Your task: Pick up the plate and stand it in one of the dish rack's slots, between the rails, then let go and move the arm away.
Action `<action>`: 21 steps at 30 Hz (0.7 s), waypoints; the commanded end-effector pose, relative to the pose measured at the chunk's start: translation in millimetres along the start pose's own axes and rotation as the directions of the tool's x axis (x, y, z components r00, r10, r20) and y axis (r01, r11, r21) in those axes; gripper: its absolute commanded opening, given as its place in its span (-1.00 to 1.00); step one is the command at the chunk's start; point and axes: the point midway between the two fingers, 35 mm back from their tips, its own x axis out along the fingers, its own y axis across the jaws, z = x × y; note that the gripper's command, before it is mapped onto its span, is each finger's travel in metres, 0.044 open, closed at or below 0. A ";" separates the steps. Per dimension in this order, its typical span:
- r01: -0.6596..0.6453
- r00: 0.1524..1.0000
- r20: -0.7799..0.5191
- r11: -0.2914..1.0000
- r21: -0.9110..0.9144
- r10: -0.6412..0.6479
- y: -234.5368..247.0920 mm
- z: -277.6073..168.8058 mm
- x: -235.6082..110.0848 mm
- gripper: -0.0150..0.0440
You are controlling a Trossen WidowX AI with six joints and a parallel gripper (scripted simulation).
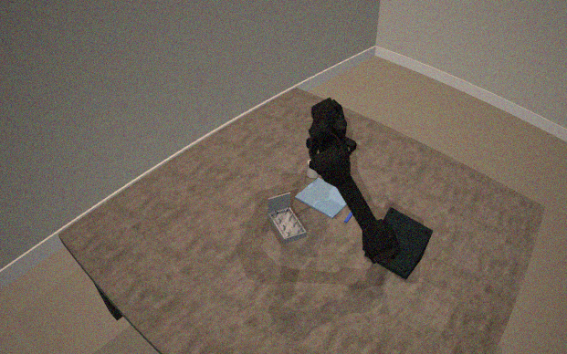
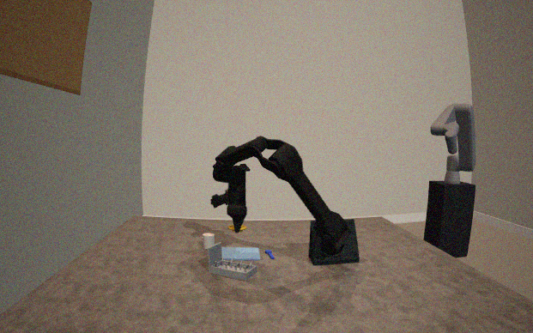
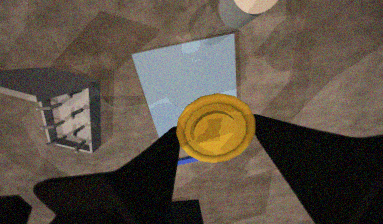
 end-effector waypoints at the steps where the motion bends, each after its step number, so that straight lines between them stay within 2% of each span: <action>1: 0.005 1.000 -0.002 1.000 -0.007 -0.005 -0.1 0.5 -20.1 -0.49; 10: 0.004 1.000 -0.002 1.000 0.016 -0.004 2.9 0.3 -38.2 -0.49; 21: 0.019 1.000 -0.006 0.924 0.381 -0.018 49.5 0.2 -46.2 -0.49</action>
